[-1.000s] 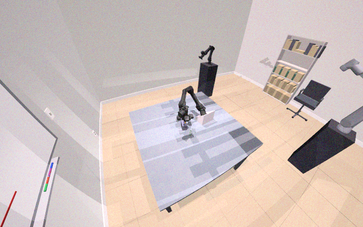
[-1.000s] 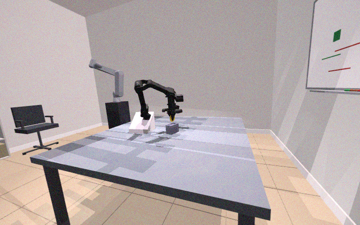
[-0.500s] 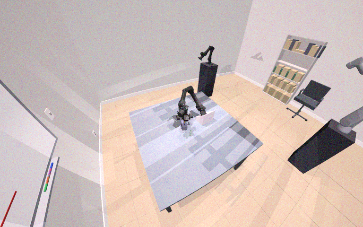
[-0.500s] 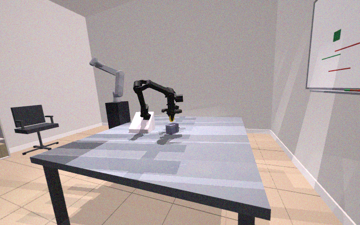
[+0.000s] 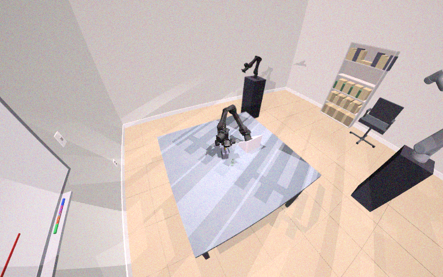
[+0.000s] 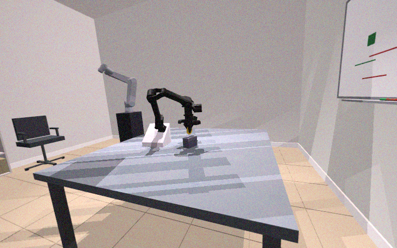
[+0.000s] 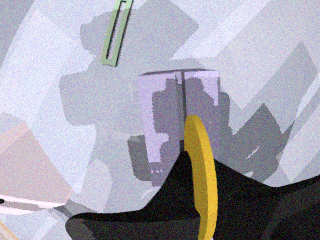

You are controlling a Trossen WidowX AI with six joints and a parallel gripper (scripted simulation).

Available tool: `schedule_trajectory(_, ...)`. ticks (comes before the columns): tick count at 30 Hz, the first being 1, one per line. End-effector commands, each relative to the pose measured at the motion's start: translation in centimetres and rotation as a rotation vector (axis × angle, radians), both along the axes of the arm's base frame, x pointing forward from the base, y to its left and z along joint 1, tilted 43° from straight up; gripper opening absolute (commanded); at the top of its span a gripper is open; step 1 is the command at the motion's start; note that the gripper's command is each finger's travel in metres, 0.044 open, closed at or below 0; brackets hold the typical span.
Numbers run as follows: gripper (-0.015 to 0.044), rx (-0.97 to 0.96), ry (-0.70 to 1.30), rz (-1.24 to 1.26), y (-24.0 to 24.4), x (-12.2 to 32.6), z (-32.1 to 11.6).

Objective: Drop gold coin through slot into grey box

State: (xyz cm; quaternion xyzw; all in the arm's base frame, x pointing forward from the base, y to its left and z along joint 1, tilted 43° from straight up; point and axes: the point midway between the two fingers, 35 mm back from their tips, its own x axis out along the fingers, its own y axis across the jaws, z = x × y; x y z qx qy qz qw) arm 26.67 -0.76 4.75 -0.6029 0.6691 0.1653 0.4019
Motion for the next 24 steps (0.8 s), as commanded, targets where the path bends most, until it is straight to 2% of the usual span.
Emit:
schedule_trajectory(1, 0.0, 0.0, -0.002, 0.004, -0.11, 0.03, 0.26)
schedule_trajectory(24, 0.0, 0.0, 0.004, 0.004, -0.64, -0.01, -0.45)
